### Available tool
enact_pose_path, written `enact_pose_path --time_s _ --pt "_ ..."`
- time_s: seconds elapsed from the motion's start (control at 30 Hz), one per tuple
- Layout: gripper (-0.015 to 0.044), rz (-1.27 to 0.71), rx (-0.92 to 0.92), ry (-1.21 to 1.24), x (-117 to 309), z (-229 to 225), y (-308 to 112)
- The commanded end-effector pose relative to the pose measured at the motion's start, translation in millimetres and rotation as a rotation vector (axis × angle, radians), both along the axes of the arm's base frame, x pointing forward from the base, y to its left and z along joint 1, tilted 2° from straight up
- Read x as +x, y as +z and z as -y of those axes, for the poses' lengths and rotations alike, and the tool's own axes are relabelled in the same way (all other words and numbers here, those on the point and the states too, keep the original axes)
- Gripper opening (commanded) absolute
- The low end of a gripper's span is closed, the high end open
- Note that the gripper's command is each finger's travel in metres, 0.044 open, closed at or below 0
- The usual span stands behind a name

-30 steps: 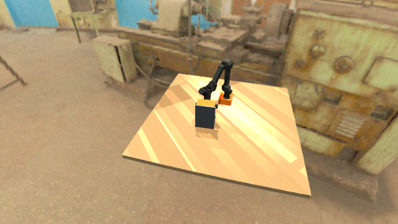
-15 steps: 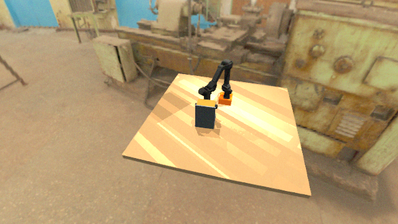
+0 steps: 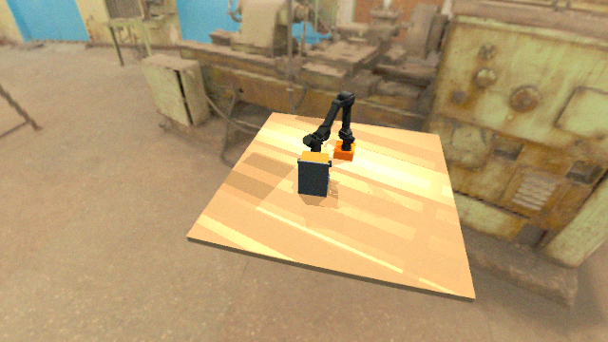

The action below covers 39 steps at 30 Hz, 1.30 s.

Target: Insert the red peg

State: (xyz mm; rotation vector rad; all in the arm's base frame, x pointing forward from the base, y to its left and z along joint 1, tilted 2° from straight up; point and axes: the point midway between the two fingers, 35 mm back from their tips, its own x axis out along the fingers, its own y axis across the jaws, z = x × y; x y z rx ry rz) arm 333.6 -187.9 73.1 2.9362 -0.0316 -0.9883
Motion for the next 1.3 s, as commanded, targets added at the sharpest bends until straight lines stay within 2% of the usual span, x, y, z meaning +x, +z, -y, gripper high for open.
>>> enact_pose_path --time_s 0.0,1.27 --pt "0.0000 -0.004 0.006 -0.004 -2.4 -1.9 -8.2" --pt "0.0000 -0.004 0.006 -0.004 0.7 0.6 -25.9"
